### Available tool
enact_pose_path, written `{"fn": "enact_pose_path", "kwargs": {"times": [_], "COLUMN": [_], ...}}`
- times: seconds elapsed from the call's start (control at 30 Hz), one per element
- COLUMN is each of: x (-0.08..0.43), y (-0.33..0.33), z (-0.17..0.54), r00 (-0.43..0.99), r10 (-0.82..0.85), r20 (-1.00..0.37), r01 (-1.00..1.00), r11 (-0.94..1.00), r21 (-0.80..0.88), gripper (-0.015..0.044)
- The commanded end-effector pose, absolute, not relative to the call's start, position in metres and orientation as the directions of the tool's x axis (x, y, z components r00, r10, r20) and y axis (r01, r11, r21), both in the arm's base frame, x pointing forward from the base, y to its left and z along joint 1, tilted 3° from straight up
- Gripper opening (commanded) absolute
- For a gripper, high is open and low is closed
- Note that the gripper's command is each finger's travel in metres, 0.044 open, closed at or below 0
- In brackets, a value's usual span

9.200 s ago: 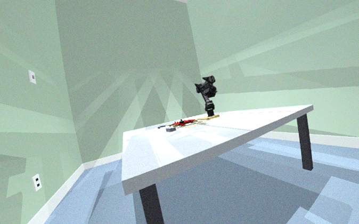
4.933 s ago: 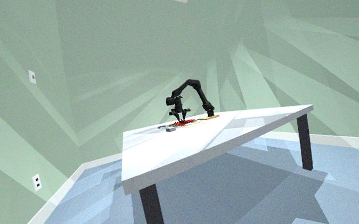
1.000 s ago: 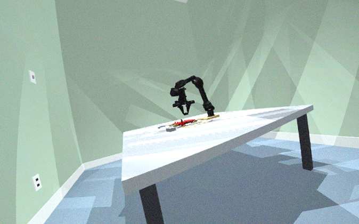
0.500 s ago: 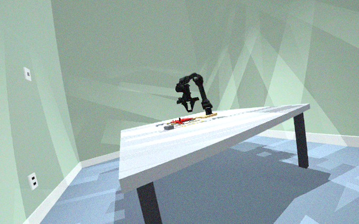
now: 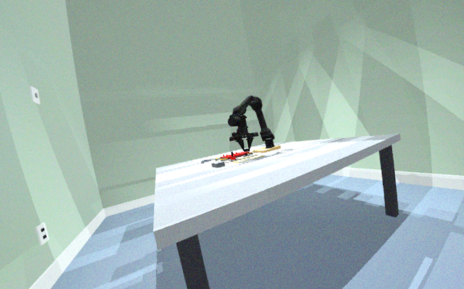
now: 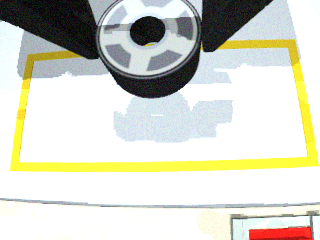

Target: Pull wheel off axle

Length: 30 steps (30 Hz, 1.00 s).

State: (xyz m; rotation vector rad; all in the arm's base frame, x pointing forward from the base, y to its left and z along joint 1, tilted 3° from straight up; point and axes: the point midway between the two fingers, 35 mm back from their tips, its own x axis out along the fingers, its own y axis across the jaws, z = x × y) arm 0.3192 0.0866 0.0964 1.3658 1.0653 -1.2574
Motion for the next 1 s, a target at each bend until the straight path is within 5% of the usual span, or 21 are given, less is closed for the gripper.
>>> {"fn": "enact_pose_path", "kwargs": {"times": [0.0,0.37,0.73,0.97], "x": [0.32,0.319,0.319,0.314], "y": [0.085,0.084,0.085,0.086], "z": [0.071,0.042,0.049,0.106], "r00": [0.08,0.08,0.075,0.08], "r10": [-0.012,-0.012,-0.01,-0.012], "r20": [-0.997,-0.997,-0.997,-0.997], "r01": [0.984,0.984,0.984,0.984], "r11": [-0.161,-0.161,-0.163,-0.161], "r21": [0.081,0.081,0.076,0.081], "gripper": [0.0,0.0,0.0289,0.03]}}
